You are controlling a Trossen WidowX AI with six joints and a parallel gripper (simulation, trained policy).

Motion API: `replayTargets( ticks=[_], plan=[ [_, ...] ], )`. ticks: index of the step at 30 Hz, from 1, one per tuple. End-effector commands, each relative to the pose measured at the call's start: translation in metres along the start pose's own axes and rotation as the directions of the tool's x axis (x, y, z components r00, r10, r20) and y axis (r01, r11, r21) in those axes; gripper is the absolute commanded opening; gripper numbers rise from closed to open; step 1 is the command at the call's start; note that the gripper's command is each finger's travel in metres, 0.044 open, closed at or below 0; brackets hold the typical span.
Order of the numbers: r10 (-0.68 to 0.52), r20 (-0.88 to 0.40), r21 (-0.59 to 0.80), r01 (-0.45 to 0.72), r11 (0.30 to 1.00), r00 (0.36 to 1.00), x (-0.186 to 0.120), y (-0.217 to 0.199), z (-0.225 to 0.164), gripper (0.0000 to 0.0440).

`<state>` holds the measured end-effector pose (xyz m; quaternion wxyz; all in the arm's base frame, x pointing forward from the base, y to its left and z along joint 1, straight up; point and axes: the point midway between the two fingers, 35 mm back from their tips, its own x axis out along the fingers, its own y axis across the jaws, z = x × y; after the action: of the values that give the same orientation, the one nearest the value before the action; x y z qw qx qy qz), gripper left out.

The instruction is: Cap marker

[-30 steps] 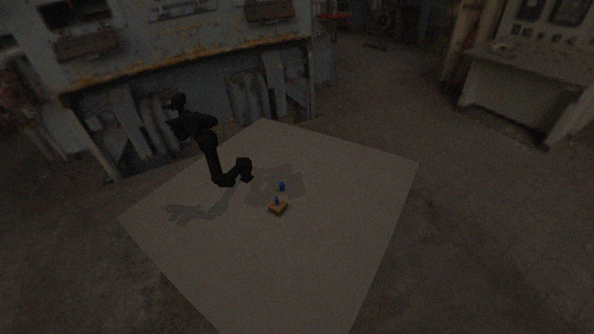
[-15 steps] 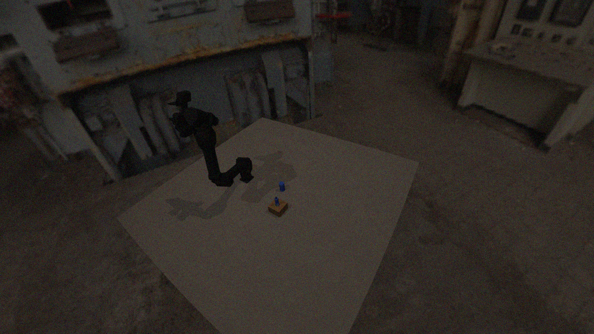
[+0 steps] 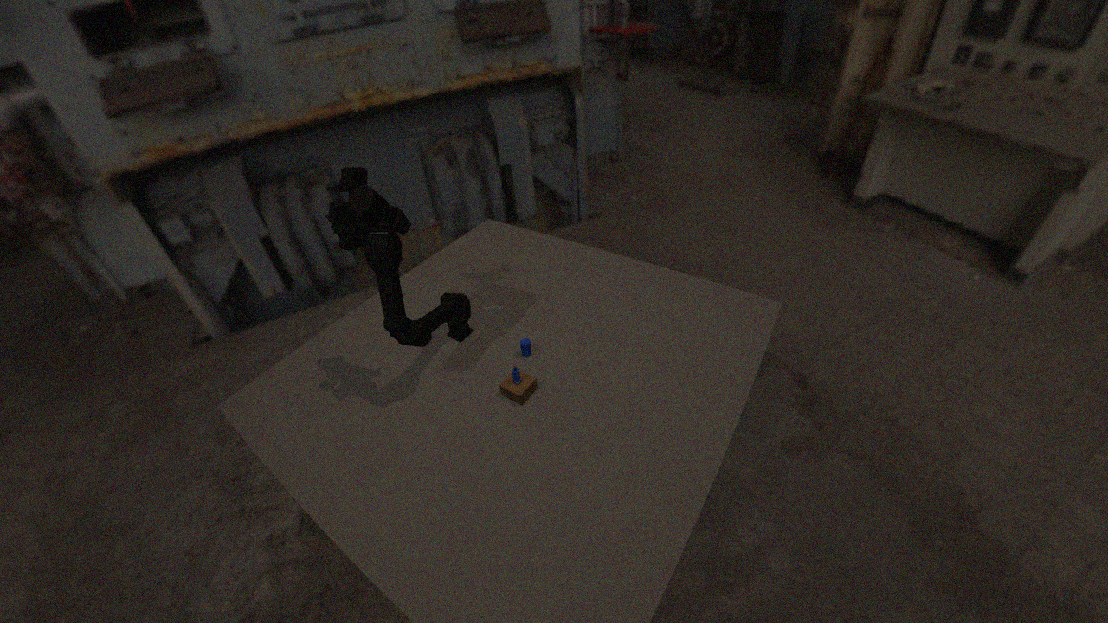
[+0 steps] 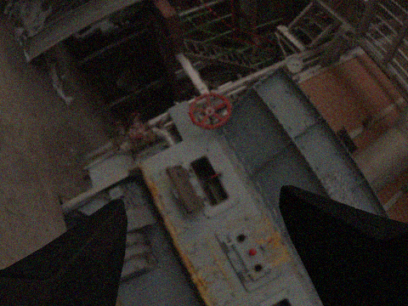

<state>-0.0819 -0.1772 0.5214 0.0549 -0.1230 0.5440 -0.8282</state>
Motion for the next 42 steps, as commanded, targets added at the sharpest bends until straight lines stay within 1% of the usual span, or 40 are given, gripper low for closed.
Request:
replayTargets(
  ticks=[1, 22, 42],
  plan=[
    [-0.005, -0.025, 0.028, 0.005, 1.0, 1.0, 0.003, -0.002, -0.012, 0.0305],
    [0.0, -0.178, 0.188, 0.034, 0.982, 0.984, 0.014, -0.001, -0.079, 0.0306],
    [0.022, -0.327, 0.317, 0.088, 0.944, 0.945, 0.015, 0.002, -0.143, 0.0308]
  ],
)
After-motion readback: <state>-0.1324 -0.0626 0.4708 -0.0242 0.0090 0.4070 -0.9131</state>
